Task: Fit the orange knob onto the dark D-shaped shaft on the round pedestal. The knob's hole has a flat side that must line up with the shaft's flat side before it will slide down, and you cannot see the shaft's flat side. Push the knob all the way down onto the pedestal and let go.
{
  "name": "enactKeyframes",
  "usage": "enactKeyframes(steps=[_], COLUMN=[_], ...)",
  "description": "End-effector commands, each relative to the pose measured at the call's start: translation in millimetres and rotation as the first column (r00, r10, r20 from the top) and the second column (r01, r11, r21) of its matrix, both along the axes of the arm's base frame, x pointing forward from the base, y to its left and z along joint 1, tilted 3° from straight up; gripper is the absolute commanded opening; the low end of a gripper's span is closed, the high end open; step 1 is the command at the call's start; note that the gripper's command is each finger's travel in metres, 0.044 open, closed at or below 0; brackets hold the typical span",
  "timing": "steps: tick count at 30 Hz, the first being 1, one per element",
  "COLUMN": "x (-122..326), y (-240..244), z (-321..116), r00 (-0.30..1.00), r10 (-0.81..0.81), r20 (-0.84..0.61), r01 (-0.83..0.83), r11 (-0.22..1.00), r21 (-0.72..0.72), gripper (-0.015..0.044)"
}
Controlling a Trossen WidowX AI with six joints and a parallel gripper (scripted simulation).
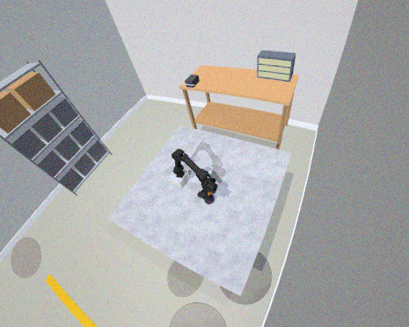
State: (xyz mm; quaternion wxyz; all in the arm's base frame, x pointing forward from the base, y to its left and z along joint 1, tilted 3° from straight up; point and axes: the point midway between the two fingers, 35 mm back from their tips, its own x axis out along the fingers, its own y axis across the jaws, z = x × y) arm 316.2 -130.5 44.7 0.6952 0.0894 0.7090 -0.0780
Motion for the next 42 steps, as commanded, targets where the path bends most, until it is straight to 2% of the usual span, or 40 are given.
enactKeyframes(steps=[1,15,42], x=[0.0,-1.9,-2.5], y=[-11.3,-17.7,-17.5], z=[-0.7,-28.6,-27.7], r00=[1.0,1.0,1.0], r10=[0.006,0.01,0.005], r20=[0.008,0.008,0.008], r01=[-0.006,-0.01,-0.005], r11=[1.0,1.0,1.0], r21=[-0.007,-0.007,-0.007], gripper=[0.0,0.0,0.0])
